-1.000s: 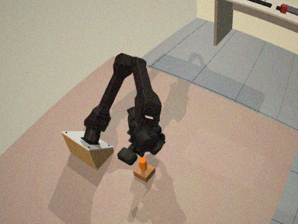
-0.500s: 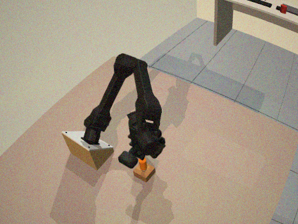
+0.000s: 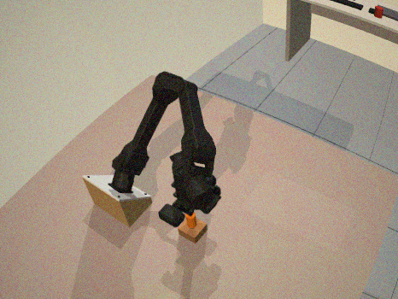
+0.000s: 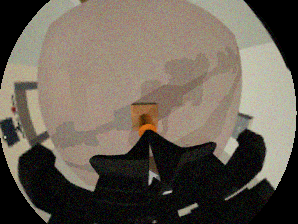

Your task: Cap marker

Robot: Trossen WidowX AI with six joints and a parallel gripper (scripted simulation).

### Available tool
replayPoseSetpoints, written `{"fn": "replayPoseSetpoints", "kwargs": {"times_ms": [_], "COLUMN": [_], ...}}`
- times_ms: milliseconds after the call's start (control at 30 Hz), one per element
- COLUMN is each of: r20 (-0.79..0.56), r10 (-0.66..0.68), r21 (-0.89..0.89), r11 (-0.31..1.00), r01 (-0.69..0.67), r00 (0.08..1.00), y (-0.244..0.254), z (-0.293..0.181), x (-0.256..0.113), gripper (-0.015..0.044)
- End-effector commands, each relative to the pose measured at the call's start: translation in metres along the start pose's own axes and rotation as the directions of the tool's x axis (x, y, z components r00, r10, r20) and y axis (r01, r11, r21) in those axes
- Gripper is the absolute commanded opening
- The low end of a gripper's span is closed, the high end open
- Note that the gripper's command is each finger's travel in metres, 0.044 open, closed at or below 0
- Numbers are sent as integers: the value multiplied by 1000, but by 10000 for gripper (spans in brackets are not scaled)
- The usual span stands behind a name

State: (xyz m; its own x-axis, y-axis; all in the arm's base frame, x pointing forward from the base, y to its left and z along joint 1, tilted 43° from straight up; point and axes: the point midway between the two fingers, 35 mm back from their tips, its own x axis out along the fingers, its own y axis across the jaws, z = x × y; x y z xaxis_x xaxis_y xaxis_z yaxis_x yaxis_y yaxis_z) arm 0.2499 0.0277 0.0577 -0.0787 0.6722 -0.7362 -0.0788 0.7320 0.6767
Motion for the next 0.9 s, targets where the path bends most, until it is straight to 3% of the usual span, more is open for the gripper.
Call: {"fn": "replayPoseSetpoints", "kwargs": {"times_ms": [0, 200, 367, 867], "r20": [2, -2, -2, -2], "r10": [-3, -4, -2, -2], "r21": [-4, 1, 2, 2], "r11": [1000, 1000, 1000, 1000], "r01": [3, 4, 2, 2], "r00": [1000, 1000, 1000, 1000], "y": [-1, -1, -1, -1], "z": [2, 1, 0, 0], "x": [-9, -81, -90, -90], "gripper": [0, 0, 0, 394]}}
